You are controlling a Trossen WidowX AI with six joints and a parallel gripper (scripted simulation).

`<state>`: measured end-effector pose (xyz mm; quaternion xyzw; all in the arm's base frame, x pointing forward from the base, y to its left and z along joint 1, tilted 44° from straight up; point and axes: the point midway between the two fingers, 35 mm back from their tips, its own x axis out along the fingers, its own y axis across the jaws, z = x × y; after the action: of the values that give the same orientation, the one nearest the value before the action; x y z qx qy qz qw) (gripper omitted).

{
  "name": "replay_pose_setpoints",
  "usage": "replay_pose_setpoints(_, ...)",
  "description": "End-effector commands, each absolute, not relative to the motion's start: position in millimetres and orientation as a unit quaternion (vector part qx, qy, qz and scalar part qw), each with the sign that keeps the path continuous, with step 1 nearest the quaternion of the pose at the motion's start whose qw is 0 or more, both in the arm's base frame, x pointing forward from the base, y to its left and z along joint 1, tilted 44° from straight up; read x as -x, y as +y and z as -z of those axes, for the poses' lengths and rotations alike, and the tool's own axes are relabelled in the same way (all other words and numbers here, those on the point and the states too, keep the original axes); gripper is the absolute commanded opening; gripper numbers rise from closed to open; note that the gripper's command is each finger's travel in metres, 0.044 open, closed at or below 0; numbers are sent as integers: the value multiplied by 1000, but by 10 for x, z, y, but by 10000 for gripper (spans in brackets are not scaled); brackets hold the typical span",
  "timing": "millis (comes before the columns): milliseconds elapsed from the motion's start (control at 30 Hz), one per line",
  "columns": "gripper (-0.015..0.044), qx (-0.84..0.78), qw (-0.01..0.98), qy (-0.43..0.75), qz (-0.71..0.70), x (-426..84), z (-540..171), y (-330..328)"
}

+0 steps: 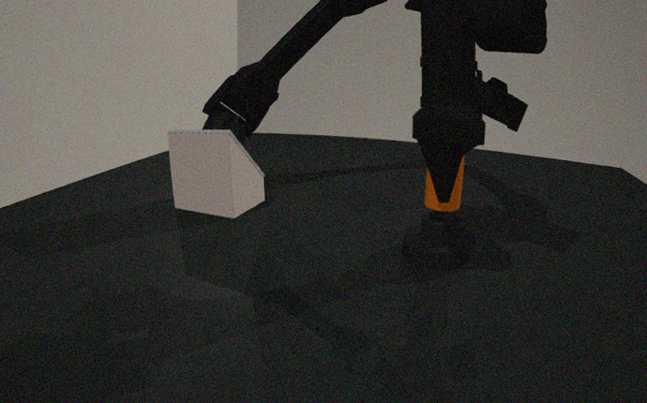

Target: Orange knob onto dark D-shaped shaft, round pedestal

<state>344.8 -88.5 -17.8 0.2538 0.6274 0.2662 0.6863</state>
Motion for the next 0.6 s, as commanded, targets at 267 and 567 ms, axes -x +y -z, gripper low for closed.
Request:
replay_pose_setpoints(267, 0, -251, 688, 625, -270, -3454, 185, -883)
replay_pose_setpoints(567, 0, -273, 680, 633, -251, -3461, 200, -864)
